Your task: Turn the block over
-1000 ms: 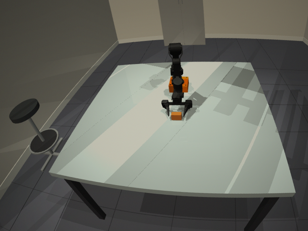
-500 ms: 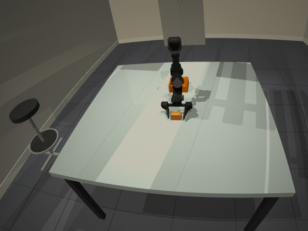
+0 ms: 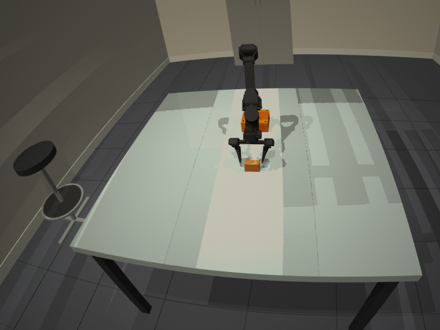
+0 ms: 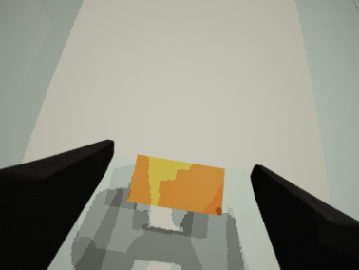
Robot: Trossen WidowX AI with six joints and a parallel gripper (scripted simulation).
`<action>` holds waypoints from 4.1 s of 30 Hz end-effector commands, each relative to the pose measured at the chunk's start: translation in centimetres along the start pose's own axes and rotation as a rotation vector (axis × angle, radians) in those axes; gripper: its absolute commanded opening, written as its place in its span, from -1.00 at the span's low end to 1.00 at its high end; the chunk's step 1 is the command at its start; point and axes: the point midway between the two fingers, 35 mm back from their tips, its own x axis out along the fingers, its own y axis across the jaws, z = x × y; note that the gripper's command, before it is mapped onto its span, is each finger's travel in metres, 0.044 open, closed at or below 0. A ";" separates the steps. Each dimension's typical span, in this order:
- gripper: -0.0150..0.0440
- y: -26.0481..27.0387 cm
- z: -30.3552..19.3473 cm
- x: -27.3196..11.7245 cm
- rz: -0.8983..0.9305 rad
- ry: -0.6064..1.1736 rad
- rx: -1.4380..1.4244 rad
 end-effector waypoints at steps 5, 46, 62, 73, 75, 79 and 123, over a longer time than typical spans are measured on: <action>1.00 -0.1 0.6 -5.0 0.013 0.163 0.014; 1.00 -0.1 1.7 -0.7 0.016 0.713 0.008; 1.00 -0.1 0.2 1.1 0.016 0.713 0.008; 0.64 -0.1 -0.4 1.7 0.016 0.713 0.008; 0.53 -0.1 -0.4 1.7 0.016 0.713 0.008; 0.44 -0.1 -0.4 1.7 0.016 0.713 0.008; -0.49 -0.1 1.0 0.5 0.010 0.460 0.007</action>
